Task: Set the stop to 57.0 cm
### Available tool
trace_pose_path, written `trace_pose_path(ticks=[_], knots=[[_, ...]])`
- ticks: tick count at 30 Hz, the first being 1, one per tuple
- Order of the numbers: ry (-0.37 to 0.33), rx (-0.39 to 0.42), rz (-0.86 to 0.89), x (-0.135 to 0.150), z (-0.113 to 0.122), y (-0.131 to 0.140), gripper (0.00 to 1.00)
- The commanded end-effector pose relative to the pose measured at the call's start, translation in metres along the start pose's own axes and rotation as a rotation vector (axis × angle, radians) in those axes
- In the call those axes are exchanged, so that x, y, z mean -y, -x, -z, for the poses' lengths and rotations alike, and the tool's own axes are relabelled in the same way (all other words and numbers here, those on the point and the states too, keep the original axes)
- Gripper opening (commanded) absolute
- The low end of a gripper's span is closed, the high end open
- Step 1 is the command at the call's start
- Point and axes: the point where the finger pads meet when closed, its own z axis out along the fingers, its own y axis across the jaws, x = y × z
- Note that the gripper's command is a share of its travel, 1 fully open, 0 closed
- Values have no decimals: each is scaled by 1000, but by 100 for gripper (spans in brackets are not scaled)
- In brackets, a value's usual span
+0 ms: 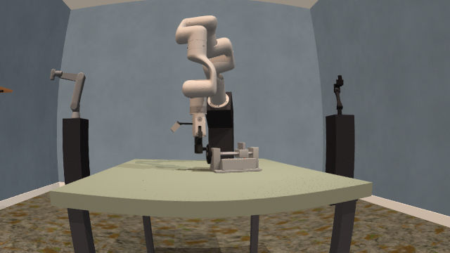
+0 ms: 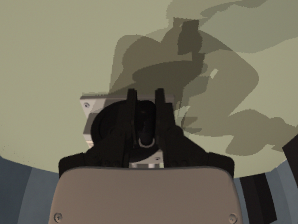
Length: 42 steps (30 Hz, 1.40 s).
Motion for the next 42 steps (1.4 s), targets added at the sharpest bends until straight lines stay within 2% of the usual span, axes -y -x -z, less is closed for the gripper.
trace_pose_path(ticks=[1,19,42], knots=[[-2,0,-1,-6,-7,0,6],[-1,0,-1,-8,-29,0,6],[-2,0,-1,3,-45,0,6]])
